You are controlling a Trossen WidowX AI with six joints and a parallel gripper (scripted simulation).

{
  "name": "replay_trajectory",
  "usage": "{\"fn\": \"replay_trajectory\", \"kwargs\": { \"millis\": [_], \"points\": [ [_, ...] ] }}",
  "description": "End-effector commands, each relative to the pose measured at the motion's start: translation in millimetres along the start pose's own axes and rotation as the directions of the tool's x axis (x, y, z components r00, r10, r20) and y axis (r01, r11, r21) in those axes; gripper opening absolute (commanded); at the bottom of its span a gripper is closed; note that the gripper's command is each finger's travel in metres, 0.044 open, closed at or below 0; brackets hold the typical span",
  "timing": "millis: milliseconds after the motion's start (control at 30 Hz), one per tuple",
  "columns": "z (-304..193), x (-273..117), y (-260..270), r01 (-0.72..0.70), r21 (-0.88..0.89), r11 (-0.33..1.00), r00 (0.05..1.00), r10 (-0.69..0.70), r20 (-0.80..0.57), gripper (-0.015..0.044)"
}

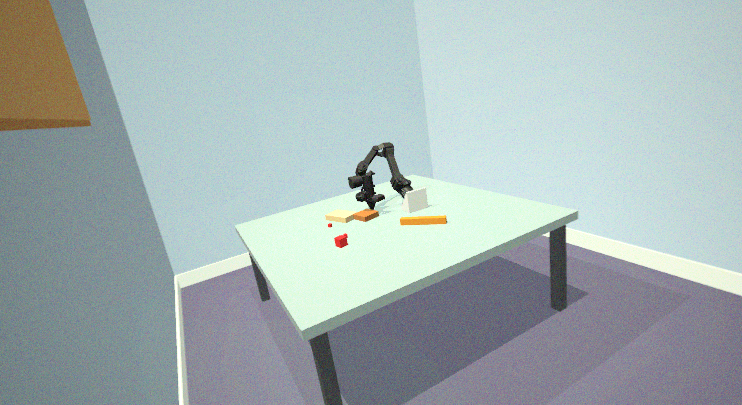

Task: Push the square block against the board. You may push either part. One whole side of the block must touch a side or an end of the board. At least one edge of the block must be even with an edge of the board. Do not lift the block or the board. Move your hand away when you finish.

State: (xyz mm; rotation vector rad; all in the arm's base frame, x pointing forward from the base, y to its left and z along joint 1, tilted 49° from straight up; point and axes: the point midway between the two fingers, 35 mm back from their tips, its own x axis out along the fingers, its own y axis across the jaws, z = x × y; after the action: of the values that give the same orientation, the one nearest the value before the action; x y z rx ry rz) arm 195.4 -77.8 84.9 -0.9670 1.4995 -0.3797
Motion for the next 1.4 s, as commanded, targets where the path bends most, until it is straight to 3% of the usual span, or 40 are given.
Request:
{"fn": "replay_trajectory", "kwargs": {
  "millis": [0,1367],
  "points": [
    [4,1,-1,0.004,-0.003,1.000,1.000,-0.004,0.000,0.0000],
    [51,-1,-3,0.001,-0.001,1.000,1.000,-0.001,0.002,0.0000]
  ]
}}
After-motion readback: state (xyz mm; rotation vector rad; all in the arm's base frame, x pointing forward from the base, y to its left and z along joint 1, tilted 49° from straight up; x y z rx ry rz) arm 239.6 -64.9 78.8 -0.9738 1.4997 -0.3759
